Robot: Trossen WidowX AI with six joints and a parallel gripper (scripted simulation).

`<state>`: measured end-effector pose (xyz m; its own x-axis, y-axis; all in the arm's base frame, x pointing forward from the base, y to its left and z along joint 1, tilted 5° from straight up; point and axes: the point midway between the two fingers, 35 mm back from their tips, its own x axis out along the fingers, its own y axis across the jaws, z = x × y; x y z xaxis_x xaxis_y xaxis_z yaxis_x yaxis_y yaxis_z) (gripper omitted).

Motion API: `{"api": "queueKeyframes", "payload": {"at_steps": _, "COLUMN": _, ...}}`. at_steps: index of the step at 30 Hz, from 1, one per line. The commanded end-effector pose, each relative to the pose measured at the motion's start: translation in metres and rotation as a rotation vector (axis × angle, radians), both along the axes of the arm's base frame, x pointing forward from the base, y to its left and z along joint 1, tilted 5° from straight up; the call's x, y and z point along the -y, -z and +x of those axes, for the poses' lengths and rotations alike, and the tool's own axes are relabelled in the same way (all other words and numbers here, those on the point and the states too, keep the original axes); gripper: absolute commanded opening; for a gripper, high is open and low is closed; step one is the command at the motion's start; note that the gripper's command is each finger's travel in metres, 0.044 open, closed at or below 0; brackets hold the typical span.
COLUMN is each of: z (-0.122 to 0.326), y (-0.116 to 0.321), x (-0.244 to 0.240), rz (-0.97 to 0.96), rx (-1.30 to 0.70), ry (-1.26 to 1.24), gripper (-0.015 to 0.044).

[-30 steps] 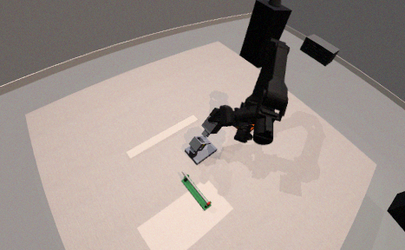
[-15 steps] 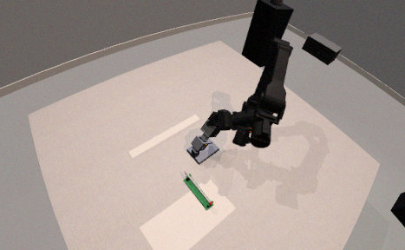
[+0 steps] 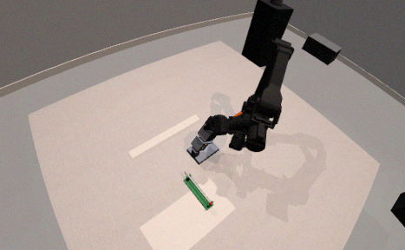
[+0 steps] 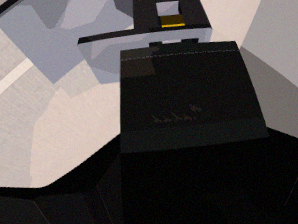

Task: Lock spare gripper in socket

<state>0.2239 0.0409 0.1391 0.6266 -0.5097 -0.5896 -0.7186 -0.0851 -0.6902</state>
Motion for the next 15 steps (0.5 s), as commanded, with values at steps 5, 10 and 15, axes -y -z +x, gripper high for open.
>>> {"api": "queueKeyframes", "payload": {"at_steps": 5, "z": 0.0071, "y": 0.0086, "x": -0.0006, "rz": -0.009, "rx": -0.001, "ry": 0.001, "gripper": 0.0}}
{"api": "queueKeyframes", "payload": {"at_steps": 10, "z": 0.0104, "y": 0.0122, "x": -0.0016, "rz": -0.009, "rx": -0.001, "ry": 0.001, "gripper": 0.0}}
{"api": "queueKeyframes", "payload": {"at_steps": 15, "z": 0.0082, "y": 0.0096, "x": -0.0018, "rz": -0.007, "rx": -0.004, "ry": -0.002, "gripper": 0.0}}
